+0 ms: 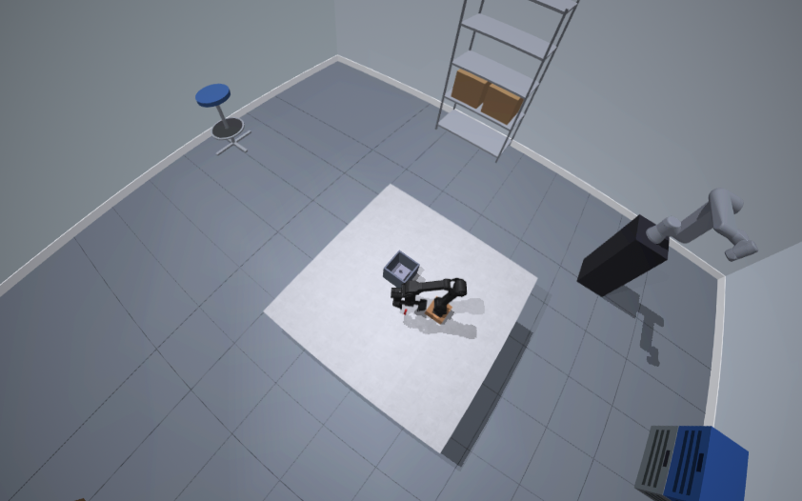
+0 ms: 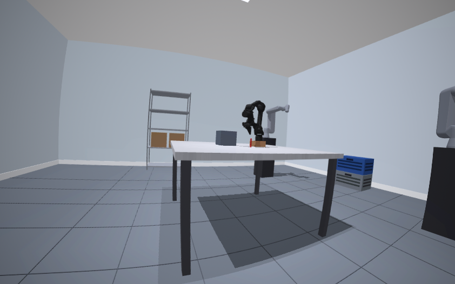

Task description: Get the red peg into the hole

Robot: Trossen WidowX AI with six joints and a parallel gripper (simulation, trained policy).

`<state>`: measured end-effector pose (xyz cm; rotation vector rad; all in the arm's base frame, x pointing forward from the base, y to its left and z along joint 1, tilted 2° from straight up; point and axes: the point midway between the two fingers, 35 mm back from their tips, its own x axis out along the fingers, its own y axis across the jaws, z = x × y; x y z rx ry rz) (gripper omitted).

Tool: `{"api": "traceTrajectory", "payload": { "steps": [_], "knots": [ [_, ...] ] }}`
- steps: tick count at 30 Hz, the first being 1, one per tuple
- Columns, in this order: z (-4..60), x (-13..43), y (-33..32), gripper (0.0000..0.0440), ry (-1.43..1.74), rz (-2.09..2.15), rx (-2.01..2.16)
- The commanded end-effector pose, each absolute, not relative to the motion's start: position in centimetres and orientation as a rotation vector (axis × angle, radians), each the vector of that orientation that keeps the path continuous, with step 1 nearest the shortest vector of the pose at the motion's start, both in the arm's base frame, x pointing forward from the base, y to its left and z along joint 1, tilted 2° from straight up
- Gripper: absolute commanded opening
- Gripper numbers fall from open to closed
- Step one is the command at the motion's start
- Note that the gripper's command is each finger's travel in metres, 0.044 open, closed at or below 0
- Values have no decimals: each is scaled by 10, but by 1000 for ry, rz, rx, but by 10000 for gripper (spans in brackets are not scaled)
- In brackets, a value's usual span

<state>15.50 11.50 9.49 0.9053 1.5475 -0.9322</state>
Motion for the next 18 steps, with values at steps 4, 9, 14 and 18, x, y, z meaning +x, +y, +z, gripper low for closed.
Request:
{"api": "traceTrajectory", "payload": {
  "steps": [4,9,14,18],
  "knots": [
    [72,154,111,440,1514,-1000,898],
    [56,156,109,437,1493,-1023,910],
    [40,158,107,429,1470,-1044,927],
    [29,159,106,415,1453,-1059,943]
  ]
}}
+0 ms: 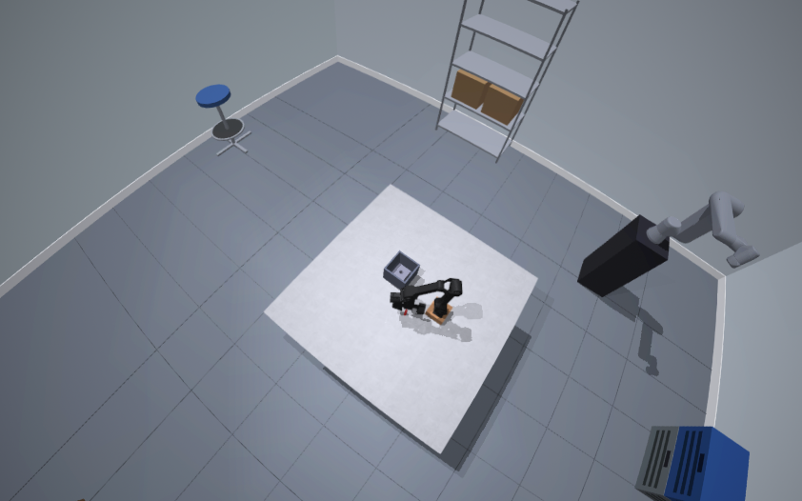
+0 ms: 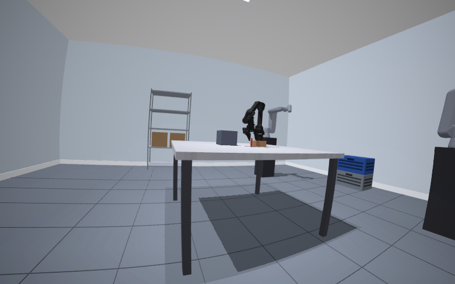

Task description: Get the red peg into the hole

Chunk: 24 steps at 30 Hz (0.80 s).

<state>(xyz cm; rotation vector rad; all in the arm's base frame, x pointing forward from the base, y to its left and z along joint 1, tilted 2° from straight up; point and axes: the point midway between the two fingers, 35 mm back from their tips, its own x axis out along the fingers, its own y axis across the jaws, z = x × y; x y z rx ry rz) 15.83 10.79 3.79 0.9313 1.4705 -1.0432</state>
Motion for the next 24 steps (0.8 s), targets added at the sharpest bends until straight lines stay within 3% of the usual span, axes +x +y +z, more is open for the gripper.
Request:
{"api": "traceTrajectory", "payload": {
  "steps": [1,4,18,24],
  "knots": [
    [26,159,106,409,1449,-1061,948],
    [19,162,108,359,1442,-1057,962],
    [0,173,119,3,1467,-993,965],
    [10,180,123,0,1455,-966,1020]
  ]
}}
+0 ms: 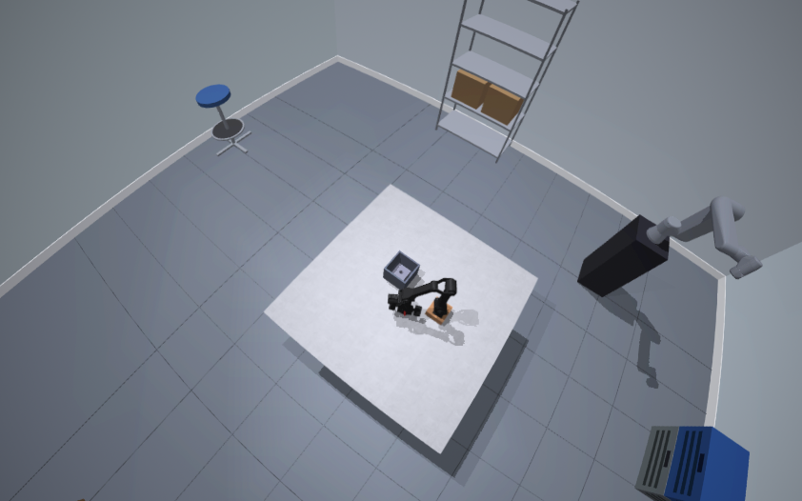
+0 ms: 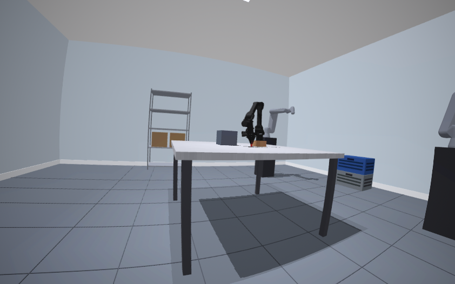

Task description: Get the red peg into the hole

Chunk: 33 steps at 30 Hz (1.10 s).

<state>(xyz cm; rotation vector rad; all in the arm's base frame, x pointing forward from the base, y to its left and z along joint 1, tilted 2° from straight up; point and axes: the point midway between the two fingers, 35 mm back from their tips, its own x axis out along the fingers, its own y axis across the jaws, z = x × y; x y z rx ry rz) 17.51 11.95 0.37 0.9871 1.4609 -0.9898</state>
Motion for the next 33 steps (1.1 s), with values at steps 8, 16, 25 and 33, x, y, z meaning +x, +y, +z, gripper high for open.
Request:
{"api": "traceTrajectory", "payload": {
  "steps": [8,16,25,33],
  "knots": [
    [32,188,127,0,1431,-921,1104],
    [61,201,130,0,1396,-844,1172],
    [102,218,123,0,1332,-755,1207],
    [138,230,104,0,1253,-706,1206]
  ]
}}
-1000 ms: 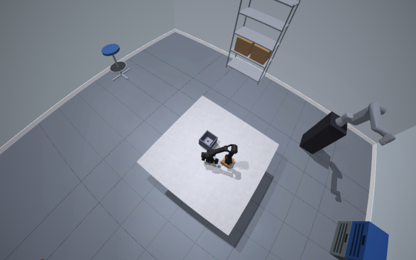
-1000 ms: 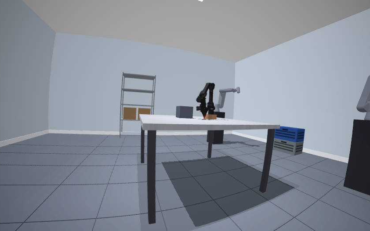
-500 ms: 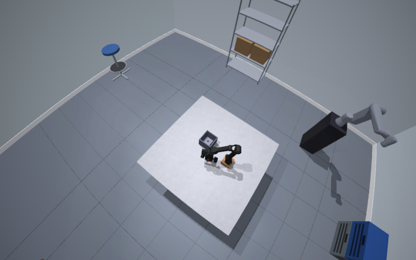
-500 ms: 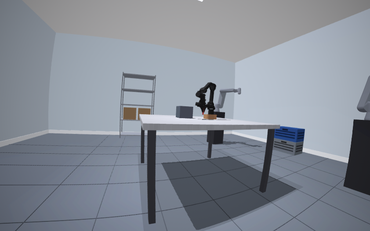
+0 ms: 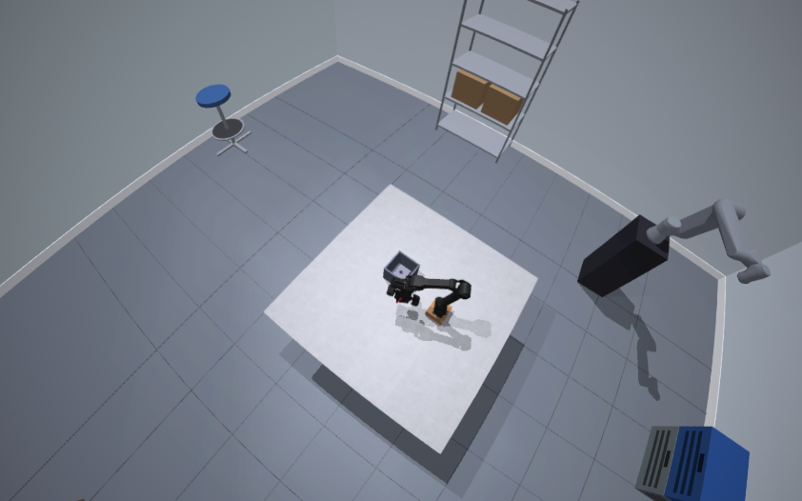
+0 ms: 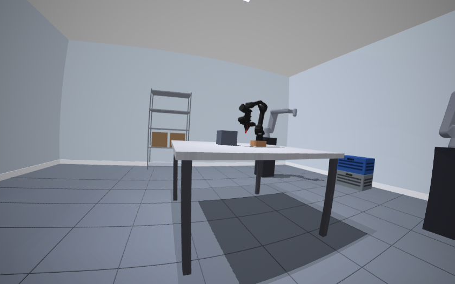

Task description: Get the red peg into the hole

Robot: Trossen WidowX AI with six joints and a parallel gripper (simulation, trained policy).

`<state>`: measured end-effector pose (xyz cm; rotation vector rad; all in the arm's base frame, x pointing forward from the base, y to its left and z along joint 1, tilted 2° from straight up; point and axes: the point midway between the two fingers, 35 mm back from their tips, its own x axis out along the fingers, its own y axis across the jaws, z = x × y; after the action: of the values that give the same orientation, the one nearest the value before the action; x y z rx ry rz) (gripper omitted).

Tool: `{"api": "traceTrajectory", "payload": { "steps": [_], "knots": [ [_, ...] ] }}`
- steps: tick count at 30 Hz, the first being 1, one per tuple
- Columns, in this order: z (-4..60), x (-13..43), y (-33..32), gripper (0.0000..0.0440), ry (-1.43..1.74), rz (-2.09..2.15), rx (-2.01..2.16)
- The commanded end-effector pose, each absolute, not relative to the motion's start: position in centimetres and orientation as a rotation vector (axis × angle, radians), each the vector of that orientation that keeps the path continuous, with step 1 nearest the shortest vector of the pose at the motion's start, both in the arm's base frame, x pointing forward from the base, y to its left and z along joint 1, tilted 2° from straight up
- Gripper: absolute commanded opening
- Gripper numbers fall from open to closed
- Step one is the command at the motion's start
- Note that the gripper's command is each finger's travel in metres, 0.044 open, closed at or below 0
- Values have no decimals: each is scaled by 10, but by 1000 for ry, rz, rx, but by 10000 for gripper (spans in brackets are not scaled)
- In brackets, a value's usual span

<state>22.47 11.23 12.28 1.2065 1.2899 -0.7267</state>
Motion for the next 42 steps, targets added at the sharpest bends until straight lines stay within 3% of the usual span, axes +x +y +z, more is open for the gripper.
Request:
{"api": "traceTrajectory", "payload": {
  "steps": [1,14,42],
  "knots": [
    [142,232,101,0,1242,-703,1205],
    [173,248,55,0,1131,-746,1170],
    [168,274,-24,0,1113,-905,1130]
  ]
}}
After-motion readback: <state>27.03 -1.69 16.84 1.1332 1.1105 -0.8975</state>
